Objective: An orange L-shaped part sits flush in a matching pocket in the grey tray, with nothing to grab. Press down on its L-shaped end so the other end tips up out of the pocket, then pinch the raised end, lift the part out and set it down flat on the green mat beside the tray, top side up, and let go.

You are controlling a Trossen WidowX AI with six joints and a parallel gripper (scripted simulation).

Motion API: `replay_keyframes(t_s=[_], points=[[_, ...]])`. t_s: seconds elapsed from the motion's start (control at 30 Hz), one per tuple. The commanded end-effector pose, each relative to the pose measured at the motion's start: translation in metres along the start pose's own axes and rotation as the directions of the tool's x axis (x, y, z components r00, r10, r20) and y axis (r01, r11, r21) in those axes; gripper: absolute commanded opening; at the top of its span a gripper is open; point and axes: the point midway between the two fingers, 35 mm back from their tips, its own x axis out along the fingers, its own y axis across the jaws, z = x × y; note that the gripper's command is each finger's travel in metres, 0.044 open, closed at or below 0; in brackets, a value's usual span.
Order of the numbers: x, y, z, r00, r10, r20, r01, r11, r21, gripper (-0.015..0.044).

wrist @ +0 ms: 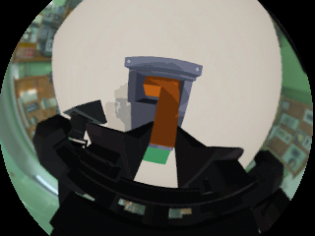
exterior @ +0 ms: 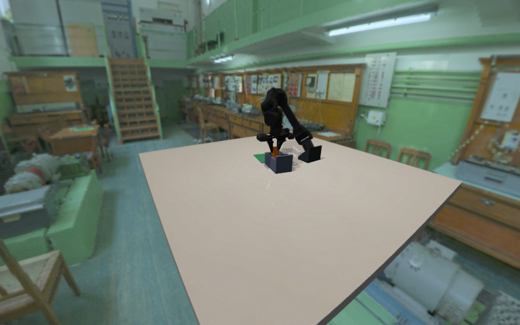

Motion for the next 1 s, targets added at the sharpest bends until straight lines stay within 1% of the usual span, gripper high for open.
replay_keyframes(t_s=[0.0,0.97], points=[[-0.006,0.0,0.0,1.0,0.002,0.003,-0.002,1.0,0.005,0.0],[-0.053,0.0,0.0,1.0,0.002,0.004,-0.002,1.0,0.003,0.0]])
